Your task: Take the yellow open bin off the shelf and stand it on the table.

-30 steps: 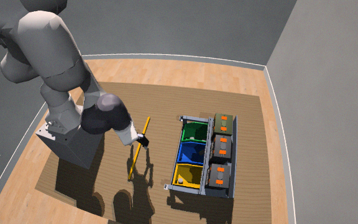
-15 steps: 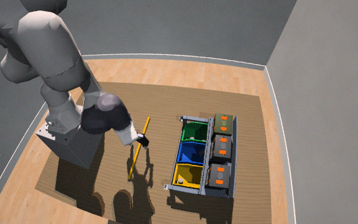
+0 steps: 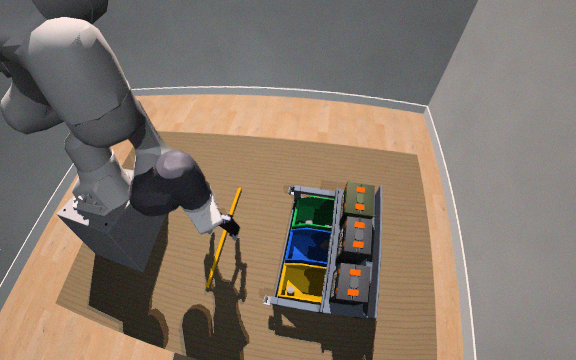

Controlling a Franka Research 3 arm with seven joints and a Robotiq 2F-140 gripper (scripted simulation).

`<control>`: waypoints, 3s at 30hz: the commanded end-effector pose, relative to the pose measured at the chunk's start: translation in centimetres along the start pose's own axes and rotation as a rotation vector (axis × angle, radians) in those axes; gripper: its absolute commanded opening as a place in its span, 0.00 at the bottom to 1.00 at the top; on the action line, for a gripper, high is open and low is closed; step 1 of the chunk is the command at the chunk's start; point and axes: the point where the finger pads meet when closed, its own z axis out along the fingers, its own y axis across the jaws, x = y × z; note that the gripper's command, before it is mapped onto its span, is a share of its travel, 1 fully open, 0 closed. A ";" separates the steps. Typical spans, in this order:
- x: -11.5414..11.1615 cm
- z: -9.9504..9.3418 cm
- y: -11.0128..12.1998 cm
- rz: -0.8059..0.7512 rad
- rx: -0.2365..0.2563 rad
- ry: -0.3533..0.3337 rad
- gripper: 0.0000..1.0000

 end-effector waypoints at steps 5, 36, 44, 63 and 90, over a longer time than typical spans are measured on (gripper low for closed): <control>0.0 -1.0 0.0 0.000 0.000 0.000 0.57; 0.0 -10.7 0.1 0.000 0.000 0.000 0.57; 0.1 -13.2 0.7 0.000 0.000 0.000 0.57; 0.0 -12.2 0.7 0.000 0.000 0.000 0.57; 0.0 -11.7 0.4 -0.003 -0.004 0.001 0.57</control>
